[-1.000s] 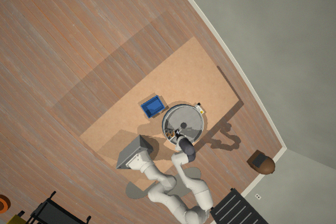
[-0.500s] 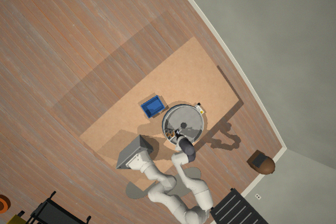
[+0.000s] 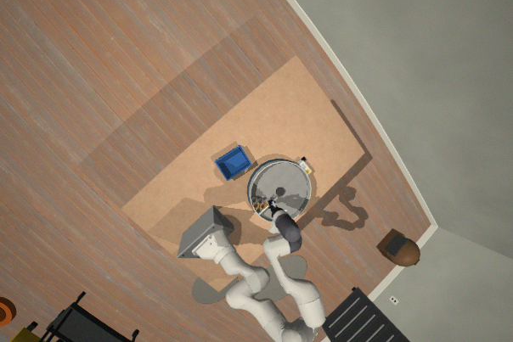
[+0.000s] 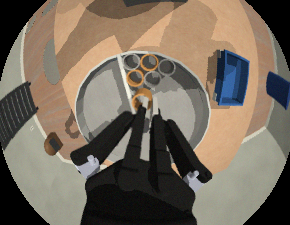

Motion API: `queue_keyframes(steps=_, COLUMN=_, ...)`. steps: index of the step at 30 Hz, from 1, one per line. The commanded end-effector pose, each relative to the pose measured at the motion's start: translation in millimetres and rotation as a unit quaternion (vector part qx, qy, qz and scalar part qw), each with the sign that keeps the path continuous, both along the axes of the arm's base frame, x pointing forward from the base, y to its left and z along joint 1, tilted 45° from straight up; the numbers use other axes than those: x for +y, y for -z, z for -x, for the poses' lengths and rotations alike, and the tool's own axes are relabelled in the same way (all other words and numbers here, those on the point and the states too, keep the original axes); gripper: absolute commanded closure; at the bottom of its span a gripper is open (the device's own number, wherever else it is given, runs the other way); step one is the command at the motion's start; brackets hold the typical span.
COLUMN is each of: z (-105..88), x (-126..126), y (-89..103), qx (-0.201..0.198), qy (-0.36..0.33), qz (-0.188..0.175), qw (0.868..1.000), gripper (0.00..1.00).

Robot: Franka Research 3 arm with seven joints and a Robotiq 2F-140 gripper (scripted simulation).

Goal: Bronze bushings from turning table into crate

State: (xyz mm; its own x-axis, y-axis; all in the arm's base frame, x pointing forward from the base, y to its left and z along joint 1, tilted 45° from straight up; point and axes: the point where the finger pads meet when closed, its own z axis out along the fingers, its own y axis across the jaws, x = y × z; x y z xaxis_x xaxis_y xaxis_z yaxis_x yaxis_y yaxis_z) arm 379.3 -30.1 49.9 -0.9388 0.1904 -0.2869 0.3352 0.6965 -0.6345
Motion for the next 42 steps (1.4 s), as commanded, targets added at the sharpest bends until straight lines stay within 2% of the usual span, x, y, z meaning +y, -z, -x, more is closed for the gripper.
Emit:
queue_keyframes(steps=1, z=5.3, x=3.4, y=-15.3, qx=0.007, qy=0.004, qz=0.013, qw=1.000, gripper=1.00)
queue_keyframes(steps=9, z=5.9, x=9.6, y=-21.4, qx=0.007, qy=0.004, qz=0.013, qw=1.000, gripper=1.00)
queue_keyframes(steps=42, z=5.9, x=9.6, y=-21.5, qx=0.007, qy=0.004, qz=0.013, qw=1.000, gripper=1.00)
